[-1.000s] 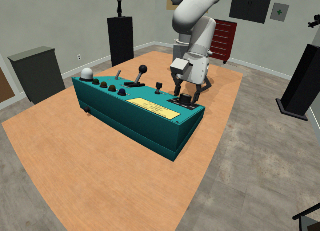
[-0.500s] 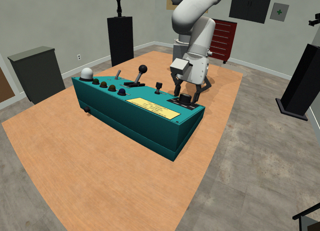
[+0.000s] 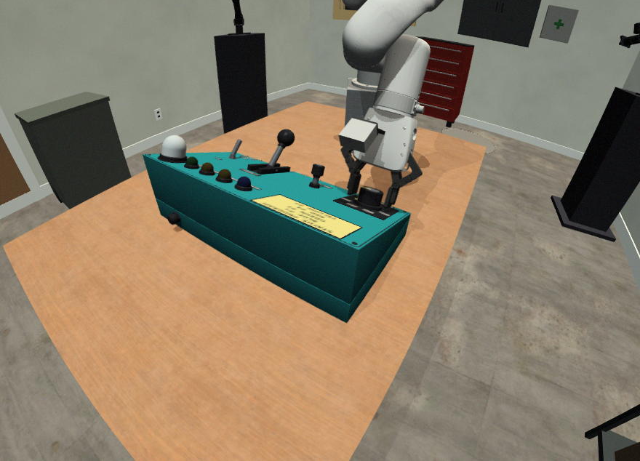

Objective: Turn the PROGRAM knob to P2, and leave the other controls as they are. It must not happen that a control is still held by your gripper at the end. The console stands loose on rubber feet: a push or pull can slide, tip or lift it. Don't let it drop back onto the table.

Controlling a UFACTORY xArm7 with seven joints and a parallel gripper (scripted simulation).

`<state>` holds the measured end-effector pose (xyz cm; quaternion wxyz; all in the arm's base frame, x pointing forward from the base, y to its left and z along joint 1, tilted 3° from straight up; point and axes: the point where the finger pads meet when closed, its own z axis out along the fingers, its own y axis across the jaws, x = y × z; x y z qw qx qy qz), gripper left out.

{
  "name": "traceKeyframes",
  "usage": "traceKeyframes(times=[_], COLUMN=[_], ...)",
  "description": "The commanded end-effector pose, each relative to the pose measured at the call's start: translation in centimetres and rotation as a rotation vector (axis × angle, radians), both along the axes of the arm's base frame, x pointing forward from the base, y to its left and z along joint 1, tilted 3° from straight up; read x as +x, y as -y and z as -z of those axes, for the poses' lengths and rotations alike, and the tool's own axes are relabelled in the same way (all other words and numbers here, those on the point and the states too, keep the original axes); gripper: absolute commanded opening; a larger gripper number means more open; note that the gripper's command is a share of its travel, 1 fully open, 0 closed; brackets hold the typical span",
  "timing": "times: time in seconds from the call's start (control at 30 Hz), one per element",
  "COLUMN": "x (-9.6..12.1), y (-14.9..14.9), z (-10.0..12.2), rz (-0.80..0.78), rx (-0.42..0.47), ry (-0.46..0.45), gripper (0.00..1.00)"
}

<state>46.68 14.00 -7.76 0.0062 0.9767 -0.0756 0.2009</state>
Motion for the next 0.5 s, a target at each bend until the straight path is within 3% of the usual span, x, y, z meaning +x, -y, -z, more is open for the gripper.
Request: traceKeyframes(times=[0.0,0.23,0.27,0.47], x=[0.16,0.16,0.16,0.16], y=[-0.02,-0.02,-0.02,-0.02], z=[-0.12,-0.12,-0.12,-0.12], rz=[0.000,0.000,0.000,0.000], rx=[0.001,0.001,0.001,0.001], ry=[0.003,0.003,0.003,0.003], gripper=[0.76,0.76,0.00,0.00])
